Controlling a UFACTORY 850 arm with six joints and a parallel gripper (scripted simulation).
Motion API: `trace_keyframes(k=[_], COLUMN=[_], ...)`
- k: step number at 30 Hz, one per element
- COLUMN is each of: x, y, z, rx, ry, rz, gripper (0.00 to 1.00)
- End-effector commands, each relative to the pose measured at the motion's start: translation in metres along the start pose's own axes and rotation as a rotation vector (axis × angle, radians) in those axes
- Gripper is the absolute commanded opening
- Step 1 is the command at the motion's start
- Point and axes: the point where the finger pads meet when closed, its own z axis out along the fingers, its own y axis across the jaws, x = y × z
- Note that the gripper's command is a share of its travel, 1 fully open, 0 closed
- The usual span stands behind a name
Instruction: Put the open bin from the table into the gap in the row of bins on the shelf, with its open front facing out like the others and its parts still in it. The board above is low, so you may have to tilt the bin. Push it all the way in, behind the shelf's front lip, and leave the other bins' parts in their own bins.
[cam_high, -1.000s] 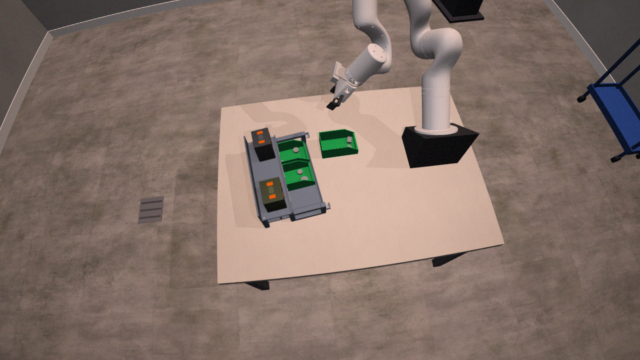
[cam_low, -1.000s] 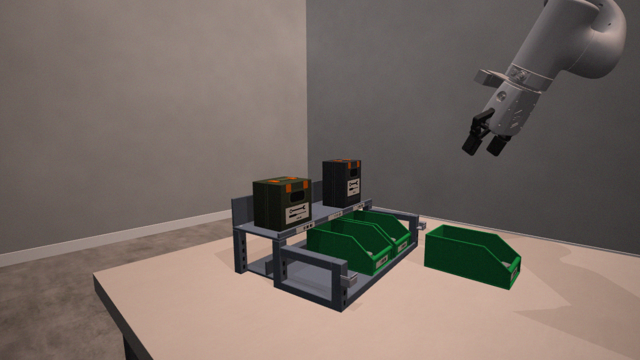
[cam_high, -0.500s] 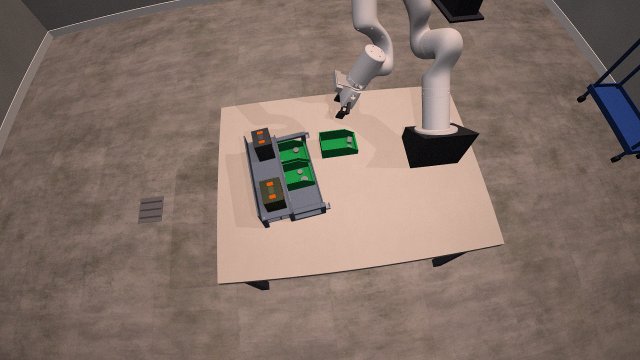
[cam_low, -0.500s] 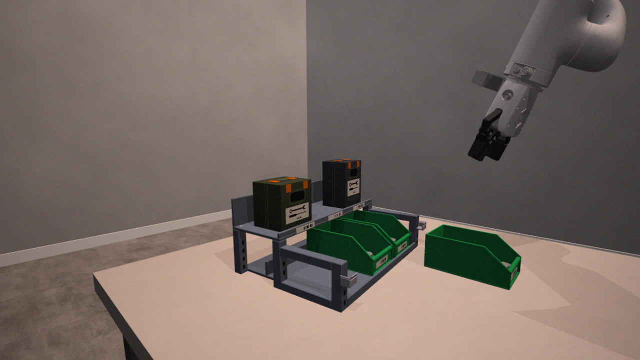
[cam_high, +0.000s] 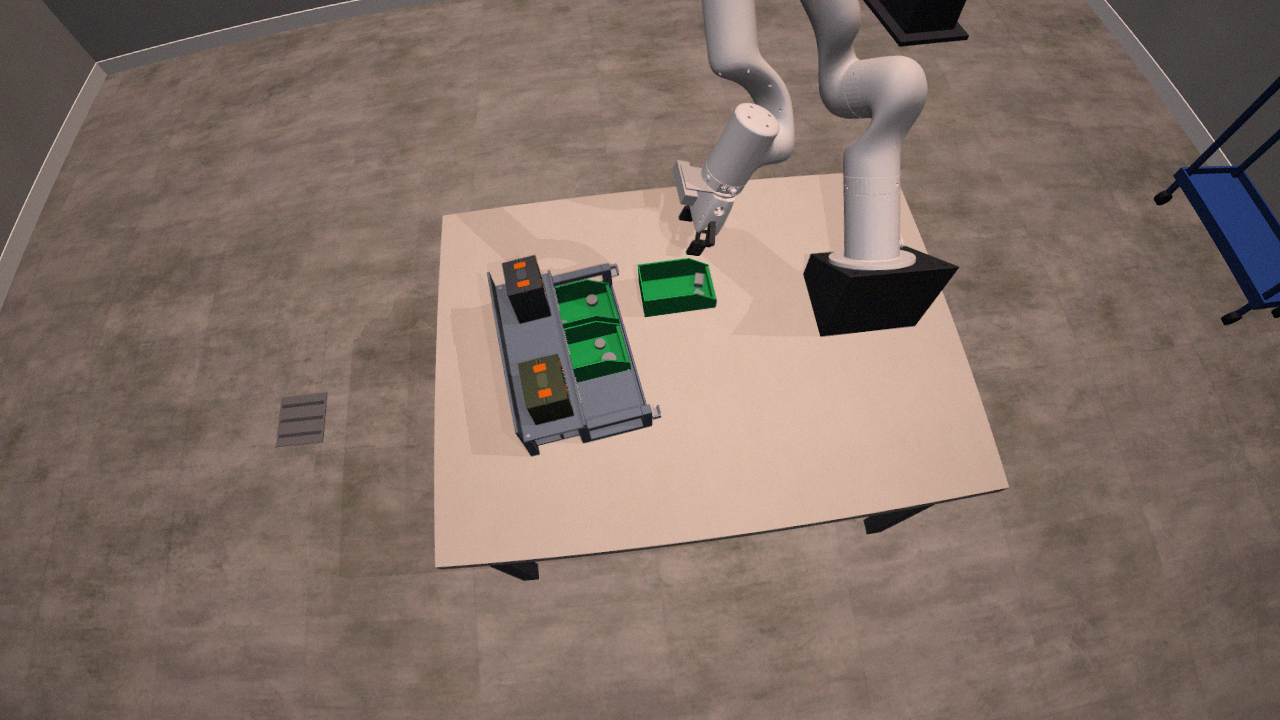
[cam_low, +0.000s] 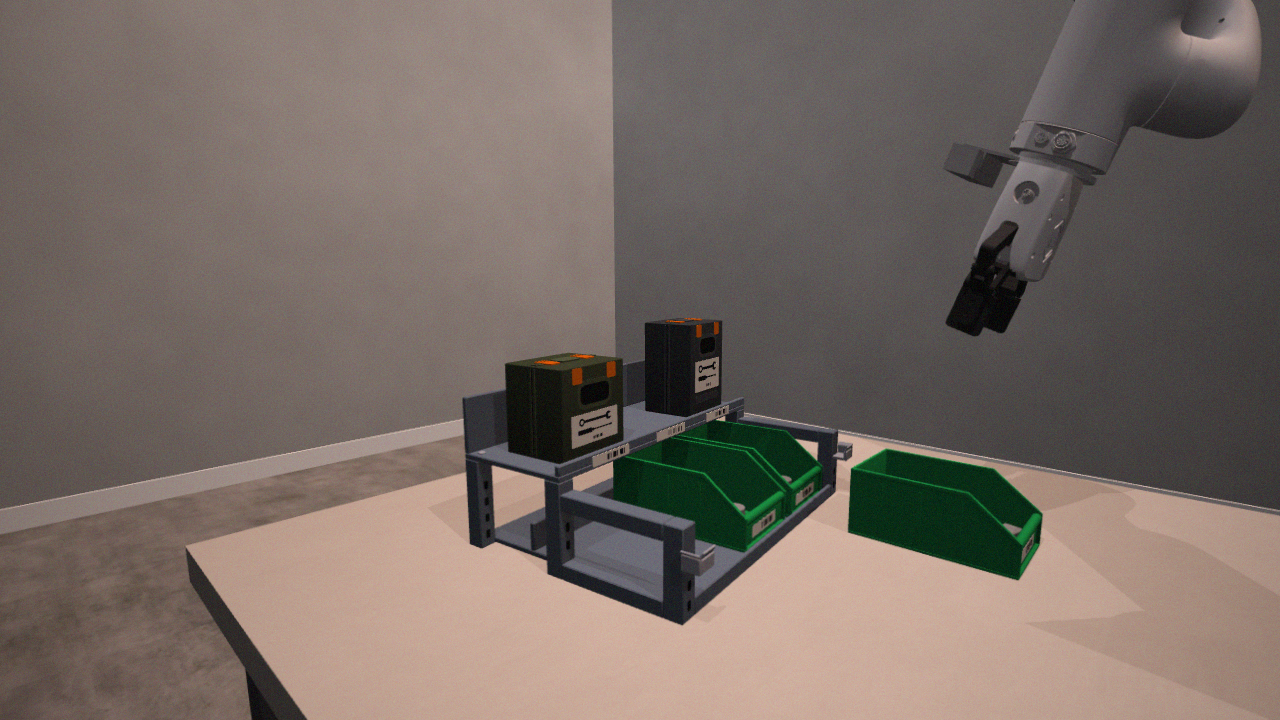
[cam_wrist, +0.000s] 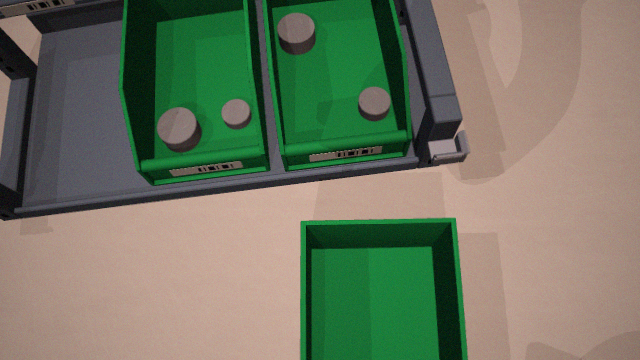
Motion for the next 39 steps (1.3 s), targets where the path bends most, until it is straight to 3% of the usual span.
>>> trace_keyframes(k=[1, 9, 14, 26, 31, 39], x=[0.001, 0.001, -0.024, -0.024, -0.034, -0.034], y=[-0.003, -0.003, -0.052, -0.052, -0.071, -0.071], z=[0.0, 0.0, 0.004, 0.004, 0.005, 0.005], rx=[0.002, 0.002, 0.003, 0.003, 0.003, 0.003], ry=[-0.001, -0.001, -0.001, -0.001, -0.001, -0.001], rz=[-0.002, -0.002, -0.002, -0.002, -0.002, -0.002], gripper=[1.0, 1.0, 1.0, 1.0, 1.0, 1.0])
